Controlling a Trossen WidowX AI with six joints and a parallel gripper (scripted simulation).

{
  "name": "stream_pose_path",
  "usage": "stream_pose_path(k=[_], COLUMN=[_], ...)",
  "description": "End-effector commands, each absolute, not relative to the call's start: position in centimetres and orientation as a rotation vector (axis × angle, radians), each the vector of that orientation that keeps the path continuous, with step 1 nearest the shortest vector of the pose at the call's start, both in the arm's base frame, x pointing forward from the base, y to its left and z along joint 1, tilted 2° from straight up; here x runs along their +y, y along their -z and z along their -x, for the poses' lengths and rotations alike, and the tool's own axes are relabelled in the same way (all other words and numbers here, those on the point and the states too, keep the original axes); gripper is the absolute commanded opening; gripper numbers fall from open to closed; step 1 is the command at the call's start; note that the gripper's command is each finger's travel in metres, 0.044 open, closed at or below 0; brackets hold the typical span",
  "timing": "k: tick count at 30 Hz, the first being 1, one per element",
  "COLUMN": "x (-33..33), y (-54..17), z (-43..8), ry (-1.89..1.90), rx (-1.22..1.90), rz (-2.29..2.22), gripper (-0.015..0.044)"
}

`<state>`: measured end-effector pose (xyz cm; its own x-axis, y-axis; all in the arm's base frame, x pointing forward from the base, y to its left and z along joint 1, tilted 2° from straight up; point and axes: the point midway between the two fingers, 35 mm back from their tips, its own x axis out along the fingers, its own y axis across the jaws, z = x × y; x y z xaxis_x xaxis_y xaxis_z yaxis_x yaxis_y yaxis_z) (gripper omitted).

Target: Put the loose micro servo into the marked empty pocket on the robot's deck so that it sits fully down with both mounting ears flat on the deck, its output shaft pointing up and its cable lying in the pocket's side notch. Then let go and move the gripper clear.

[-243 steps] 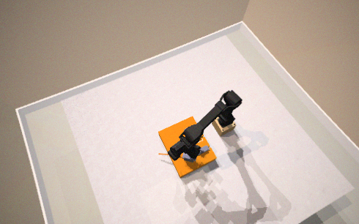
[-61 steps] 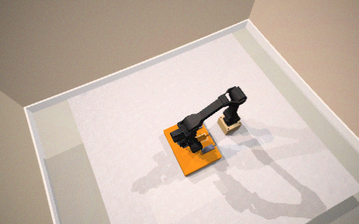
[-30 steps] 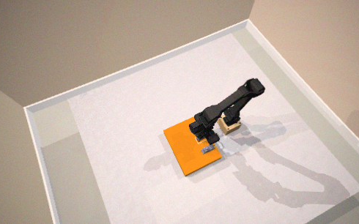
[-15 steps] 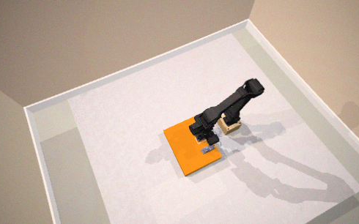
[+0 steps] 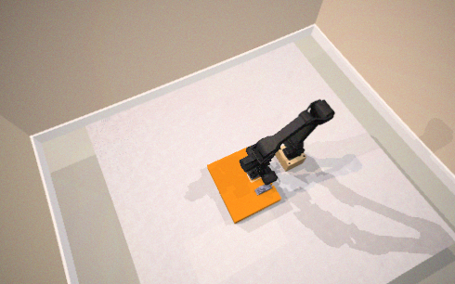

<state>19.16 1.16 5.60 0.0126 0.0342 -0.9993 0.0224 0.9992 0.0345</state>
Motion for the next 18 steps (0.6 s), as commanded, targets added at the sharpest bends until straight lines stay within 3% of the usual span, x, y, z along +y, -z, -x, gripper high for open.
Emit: stream_pose_path(k=[1,18], x=[1.2,1.2], y=[-5.3,-3.8], z=[-19.1,-19.1], ry=[-0.004,-0.004], rx=[1.559,1.559], rz=[-0.05,-0.05], gripper=[0.0,0.0])
